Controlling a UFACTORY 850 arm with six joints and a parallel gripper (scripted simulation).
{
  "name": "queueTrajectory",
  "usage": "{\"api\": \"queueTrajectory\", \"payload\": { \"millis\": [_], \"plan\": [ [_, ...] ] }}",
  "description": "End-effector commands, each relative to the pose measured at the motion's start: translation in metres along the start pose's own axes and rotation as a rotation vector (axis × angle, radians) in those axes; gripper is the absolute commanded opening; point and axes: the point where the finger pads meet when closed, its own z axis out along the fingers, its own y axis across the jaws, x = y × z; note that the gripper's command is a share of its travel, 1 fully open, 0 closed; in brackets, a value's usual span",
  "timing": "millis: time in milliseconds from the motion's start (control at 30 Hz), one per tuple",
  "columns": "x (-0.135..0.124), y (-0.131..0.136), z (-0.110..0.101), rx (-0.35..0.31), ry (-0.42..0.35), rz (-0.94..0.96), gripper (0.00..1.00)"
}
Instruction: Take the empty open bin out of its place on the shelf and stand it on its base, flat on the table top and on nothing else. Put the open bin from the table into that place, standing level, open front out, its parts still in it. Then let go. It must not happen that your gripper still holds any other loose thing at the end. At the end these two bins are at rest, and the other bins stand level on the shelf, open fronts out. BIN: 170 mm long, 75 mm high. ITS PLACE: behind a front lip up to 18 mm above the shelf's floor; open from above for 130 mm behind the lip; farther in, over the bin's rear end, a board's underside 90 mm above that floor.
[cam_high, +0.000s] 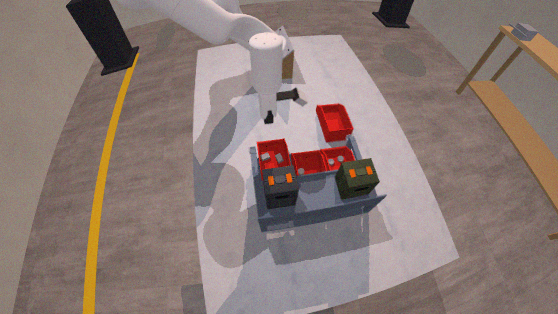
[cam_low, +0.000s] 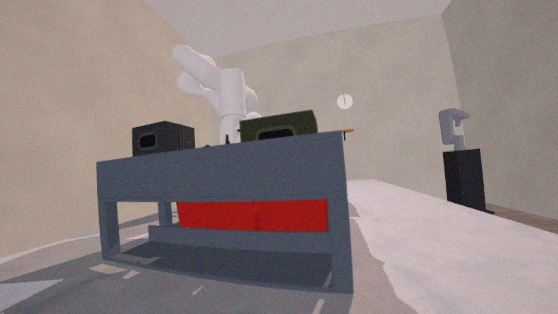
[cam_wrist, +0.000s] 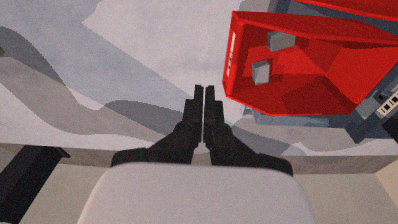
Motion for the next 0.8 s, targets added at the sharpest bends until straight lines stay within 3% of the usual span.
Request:
{"api": "queueTrajectory", "payload": {
  "millis": [0,767],
  "plan": [
    [0.0,0.001,0.007,-0.001,0.0,0.001,0.0],
    [0.0,0.0,0.073,-0.001,0.0,0.0,0.0]
  ]
}}
